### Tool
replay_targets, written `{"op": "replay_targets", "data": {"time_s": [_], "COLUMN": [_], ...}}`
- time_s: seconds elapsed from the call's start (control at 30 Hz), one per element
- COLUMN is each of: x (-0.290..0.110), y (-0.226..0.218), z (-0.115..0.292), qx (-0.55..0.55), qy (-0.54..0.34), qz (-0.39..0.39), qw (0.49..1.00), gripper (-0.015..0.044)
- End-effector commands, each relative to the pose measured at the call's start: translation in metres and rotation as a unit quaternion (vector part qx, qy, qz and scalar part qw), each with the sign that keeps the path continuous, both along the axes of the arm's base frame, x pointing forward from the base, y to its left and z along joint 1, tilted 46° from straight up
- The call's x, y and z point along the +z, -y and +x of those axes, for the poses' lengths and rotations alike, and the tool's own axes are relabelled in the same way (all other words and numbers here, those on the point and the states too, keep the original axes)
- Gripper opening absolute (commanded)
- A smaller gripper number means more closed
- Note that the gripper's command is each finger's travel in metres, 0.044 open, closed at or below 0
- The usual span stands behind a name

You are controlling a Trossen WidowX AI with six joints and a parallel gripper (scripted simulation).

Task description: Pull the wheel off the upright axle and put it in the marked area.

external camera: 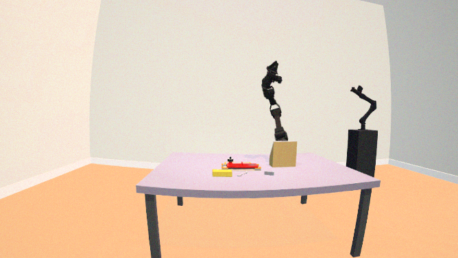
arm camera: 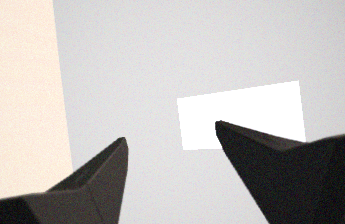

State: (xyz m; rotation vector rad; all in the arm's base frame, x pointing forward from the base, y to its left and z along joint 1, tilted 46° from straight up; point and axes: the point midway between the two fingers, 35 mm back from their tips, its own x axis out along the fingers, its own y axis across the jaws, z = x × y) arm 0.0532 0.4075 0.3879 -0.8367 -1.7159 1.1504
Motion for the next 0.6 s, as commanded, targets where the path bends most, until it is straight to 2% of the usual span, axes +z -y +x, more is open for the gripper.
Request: {"op": "replay_targets", "data": {"time_s": [0.0, 0.17, 0.33, 0.57], "x": [-0.013, -0.034, -0.059, -0.087], "y": [-0.009, -0.02, -0.026, -0.016], "z": [0.024, 0.062, 0.104, 0.154], "qx": [-0.025, -0.065, -0.114, -0.179], "qy": [-0.062, -0.183, -0.311, -0.374], "qz": [-0.044, -0.113, -0.169, -0.193], "qw": [0.997, 0.974, 0.928, 0.89], "gripper": [0.03, 0.03, 0.03, 0.03]}}
